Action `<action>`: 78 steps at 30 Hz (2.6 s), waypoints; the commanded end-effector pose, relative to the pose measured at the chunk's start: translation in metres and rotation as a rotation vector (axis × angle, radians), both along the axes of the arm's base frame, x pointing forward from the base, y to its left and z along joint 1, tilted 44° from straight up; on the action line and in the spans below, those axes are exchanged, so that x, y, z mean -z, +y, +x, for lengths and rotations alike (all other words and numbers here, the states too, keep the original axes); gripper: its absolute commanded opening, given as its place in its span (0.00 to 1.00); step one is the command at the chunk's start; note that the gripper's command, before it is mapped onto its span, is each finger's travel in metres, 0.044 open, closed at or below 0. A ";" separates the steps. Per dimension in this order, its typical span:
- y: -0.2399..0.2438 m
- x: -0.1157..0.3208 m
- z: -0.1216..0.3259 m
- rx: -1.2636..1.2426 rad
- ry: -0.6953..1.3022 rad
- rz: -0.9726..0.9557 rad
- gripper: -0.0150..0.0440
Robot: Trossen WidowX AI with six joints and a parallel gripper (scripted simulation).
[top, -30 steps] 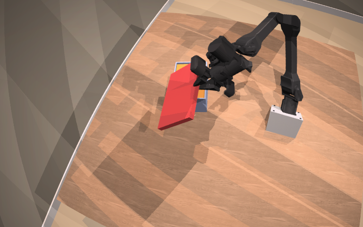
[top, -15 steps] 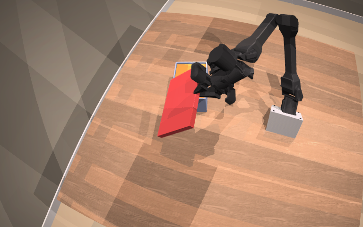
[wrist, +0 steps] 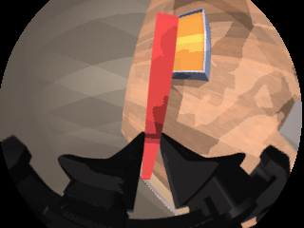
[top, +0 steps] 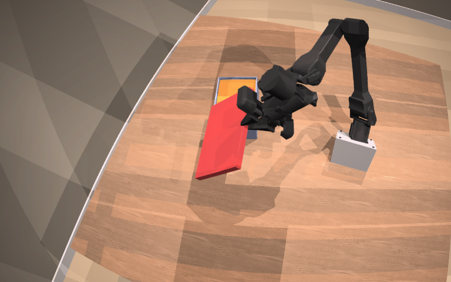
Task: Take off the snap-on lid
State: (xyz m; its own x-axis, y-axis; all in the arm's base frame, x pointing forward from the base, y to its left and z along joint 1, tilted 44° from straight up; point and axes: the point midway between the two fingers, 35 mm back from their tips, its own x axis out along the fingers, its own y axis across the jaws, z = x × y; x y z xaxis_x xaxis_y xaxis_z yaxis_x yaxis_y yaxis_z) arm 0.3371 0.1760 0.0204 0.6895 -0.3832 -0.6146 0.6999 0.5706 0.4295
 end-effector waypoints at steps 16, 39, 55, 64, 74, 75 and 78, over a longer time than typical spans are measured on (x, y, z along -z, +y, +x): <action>0.031 0.022 -0.008 -0.001 -0.011 0.008 0.25; 0.065 0.051 -0.021 -0.001 -0.011 0.011 0.25; 0.088 0.071 -0.029 -0.001 -0.010 0.013 0.25; 0.101 0.082 -0.034 -0.001 -0.010 0.015 0.25; 0.116 0.095 -0.039 -0.001 -0.010 0.016 0.25; 0.118 0.096 -0.039 -0.001 -0.010 0.016 0.25; 0.122 0.100 -0.041 -0.001 -0.010 0.017 0.25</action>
State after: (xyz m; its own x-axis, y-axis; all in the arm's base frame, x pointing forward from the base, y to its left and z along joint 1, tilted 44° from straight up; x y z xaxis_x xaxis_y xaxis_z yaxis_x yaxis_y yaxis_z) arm 0.2971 0.2901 -0.0775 0.6885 -0.3774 -0.6193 0.7011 0.5650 0.4350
